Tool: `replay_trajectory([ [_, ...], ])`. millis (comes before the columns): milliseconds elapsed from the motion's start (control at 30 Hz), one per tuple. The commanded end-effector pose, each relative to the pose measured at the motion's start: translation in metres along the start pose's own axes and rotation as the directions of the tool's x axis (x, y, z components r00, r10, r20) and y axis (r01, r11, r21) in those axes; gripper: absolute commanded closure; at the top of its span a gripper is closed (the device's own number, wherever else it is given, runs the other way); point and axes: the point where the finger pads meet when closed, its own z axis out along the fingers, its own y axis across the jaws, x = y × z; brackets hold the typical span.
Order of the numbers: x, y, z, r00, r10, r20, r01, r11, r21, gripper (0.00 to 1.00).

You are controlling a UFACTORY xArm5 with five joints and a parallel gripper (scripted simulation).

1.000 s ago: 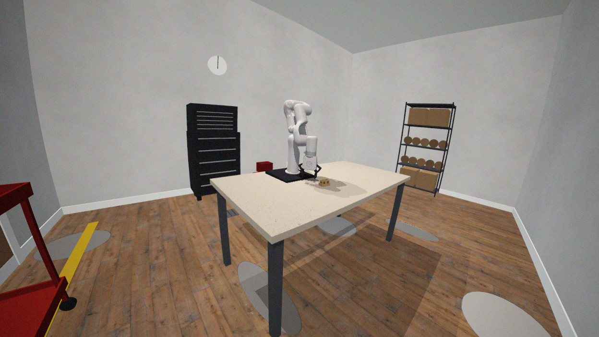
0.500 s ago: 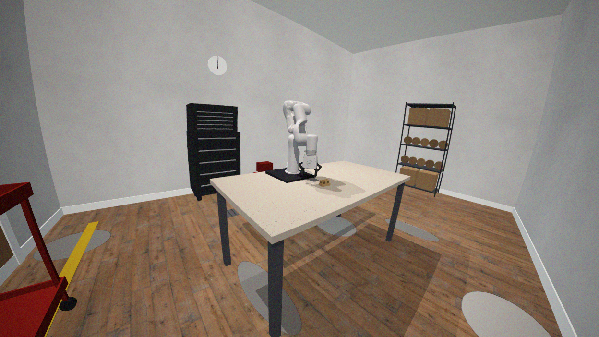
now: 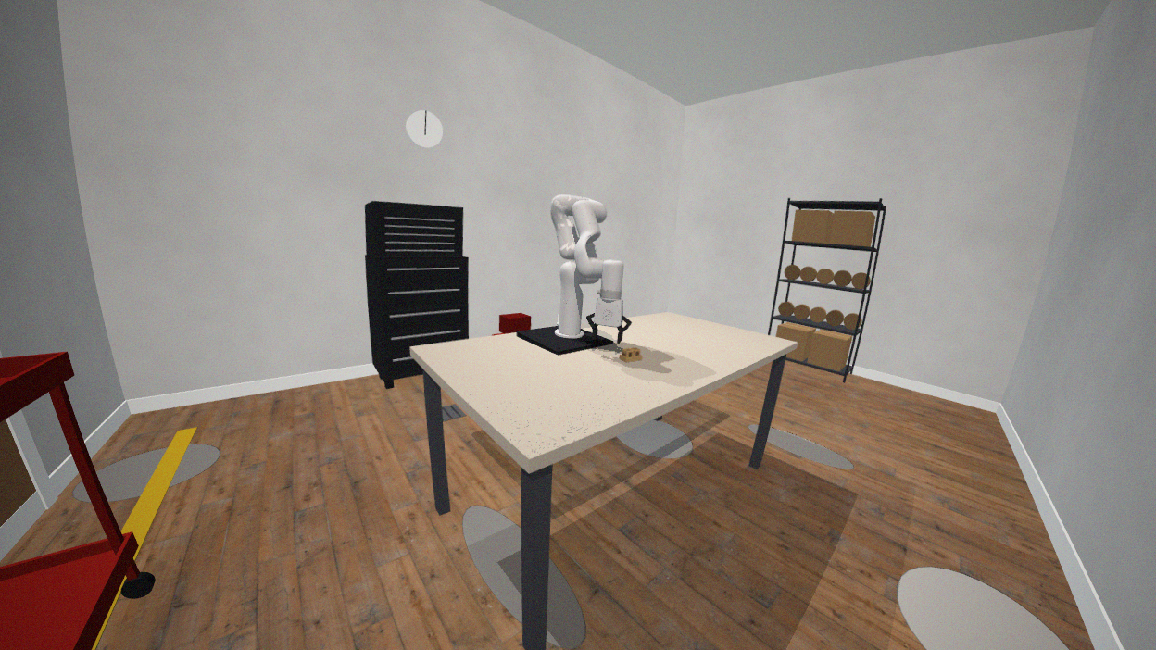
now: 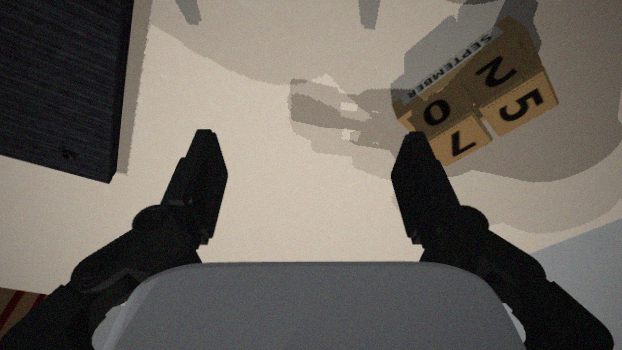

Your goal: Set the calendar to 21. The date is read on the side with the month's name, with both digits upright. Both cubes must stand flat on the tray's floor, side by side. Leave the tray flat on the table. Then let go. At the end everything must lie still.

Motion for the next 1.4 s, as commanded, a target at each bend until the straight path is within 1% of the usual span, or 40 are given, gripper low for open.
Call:
replay_trajectory([
  [0, -0.001, 0.007, -0.001, 1.000, 0.001, 0.000, -0.001, 1.000, -0.001, 0.00],
  [167, -0.001, 0.011, -0.001, 1.000, 0.001, 0.000, -0.001, 1.000, -0.001, 0.00],
  [367, 0.000, 0.035, -0.003, 1.000, 0.001, -0.001, -0.001, 1.000, -0.002, 0.00],
  [633, 0.000, 0.044, -0.004, 1.000, 0.001, -0.002, -0.001, 1.000, -0.002, 0.00],
  [767, 0.000, 0.061, -0.005, 1.000, 0.001, -0.002, -0.001, 1.000, -0.003, 0.00],
  [967, 0.000, 0.069, -0.006, 1.000, 0.001, -0.003, -0.001, 1.000, -0.003, 0.00],
  [1133, 0.000, 0.090, -0.007, 1.000, 0.001, -0.004, -0.001, 1.000, -0.004, 0.00],
  [1367, 0.000, 0.095, -0.008, 1.000, 0.001, -0.004, -0.001, 1.000, -0.004, 0.00],
])
